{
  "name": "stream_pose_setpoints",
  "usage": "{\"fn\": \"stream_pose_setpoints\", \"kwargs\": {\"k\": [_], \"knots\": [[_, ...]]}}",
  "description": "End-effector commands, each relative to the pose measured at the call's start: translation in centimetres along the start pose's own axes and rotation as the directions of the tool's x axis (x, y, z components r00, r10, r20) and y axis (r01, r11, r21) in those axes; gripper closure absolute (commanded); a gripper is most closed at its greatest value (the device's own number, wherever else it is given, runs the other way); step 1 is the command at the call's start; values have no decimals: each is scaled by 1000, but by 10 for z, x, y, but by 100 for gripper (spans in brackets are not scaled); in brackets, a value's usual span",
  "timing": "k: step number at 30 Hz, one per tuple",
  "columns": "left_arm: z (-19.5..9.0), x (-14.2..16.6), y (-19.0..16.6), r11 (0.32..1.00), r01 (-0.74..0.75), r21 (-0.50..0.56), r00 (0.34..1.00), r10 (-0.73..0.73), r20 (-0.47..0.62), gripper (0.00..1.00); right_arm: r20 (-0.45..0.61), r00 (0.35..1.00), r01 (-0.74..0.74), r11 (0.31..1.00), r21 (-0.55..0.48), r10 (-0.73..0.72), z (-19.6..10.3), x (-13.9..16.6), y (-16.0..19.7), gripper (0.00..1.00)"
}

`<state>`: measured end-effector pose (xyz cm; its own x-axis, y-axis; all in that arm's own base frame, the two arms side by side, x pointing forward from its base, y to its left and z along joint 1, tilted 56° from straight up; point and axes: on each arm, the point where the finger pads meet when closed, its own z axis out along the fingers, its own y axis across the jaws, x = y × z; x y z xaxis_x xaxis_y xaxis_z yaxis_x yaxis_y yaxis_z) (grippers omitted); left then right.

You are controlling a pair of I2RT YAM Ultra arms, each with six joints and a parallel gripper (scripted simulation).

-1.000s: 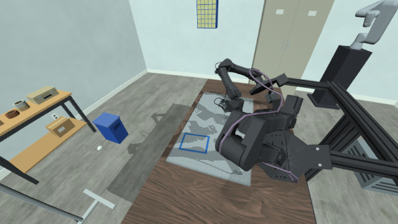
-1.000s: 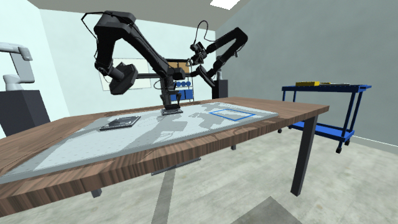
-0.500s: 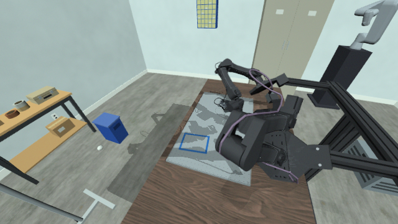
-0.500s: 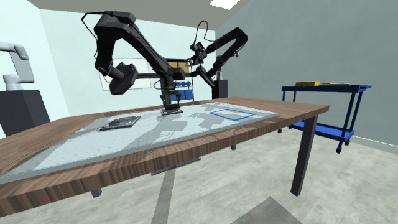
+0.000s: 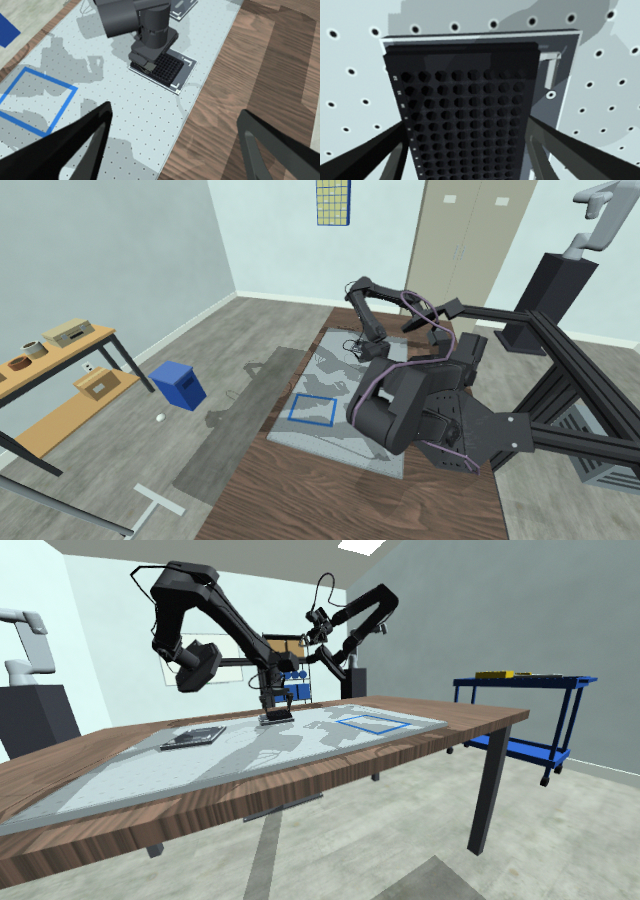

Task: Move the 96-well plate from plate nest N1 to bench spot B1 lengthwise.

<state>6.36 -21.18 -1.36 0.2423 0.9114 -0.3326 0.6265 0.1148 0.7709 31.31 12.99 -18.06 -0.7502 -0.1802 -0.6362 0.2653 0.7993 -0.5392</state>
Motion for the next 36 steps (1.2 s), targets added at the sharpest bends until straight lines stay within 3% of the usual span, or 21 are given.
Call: {"fn": "stream_pose_setpoints", "kwargs": {"k": [1,8,14,36], "knots": [[-2,-9,-2,1000,7,0,1000,-7,11,0,-7,999,48,998,34,-48,16,12,-10,22],[-2,-9,-2,1000,7,0,1000,-7,11,0,-12,999,45,998,44,-44,18,13,-11,22],[-2,-9,-2,1000,7,0,1000,-7,11,0,-3,999,38,999,39,-38,-3,-5,4,22],[-2,-9,-2,1000,7,0,1000,-7,11,0,-8,999,39,999,33,-39,-9,-4,5,22]]}}
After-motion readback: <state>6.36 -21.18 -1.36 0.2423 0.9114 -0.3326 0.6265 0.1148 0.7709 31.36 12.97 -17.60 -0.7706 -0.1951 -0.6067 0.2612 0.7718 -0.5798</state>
